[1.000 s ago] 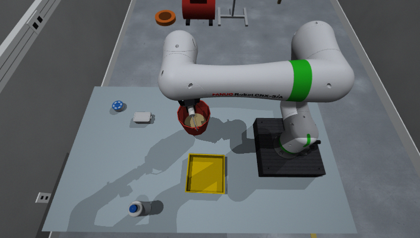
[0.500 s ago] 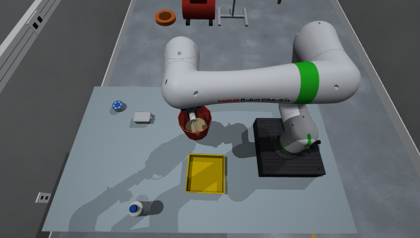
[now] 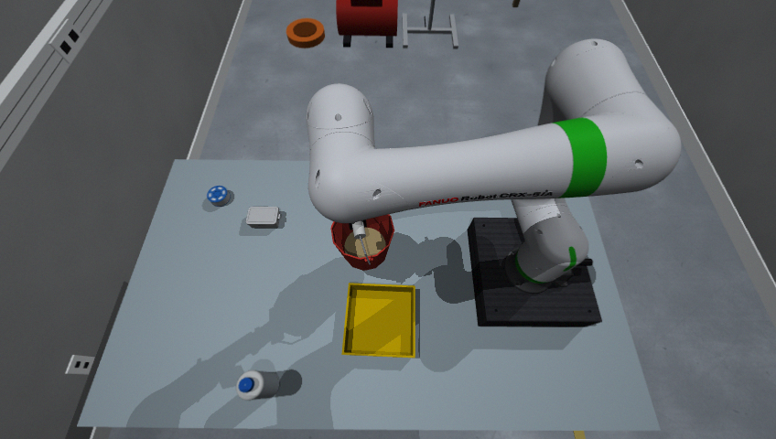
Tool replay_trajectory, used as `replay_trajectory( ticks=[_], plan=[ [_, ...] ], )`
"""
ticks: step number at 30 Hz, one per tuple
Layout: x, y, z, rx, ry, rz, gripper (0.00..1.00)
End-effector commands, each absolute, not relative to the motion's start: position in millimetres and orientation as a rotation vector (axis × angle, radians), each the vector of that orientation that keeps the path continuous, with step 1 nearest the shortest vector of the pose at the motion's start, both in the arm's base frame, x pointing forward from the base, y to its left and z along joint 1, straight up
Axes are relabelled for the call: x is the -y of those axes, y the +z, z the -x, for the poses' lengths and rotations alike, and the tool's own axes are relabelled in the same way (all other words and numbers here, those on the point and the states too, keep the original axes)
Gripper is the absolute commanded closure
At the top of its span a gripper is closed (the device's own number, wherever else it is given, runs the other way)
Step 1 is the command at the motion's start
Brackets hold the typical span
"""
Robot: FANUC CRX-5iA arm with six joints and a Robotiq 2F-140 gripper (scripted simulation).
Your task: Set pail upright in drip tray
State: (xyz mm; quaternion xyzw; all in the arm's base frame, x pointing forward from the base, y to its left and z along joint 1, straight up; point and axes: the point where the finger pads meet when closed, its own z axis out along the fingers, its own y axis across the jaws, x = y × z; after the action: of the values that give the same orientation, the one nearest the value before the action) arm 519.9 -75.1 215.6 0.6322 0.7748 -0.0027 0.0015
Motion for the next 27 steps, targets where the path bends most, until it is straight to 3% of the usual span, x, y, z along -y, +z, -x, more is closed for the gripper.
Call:
replay_trajectory(
  ticks=[1, 27],
  plan=[
    [74, 217, -520, -2.43, -0.007, -1.983, 0.9],
    [0, 216, -504, -2.43, -0.007, -1.983, 0.9]
  ],
)
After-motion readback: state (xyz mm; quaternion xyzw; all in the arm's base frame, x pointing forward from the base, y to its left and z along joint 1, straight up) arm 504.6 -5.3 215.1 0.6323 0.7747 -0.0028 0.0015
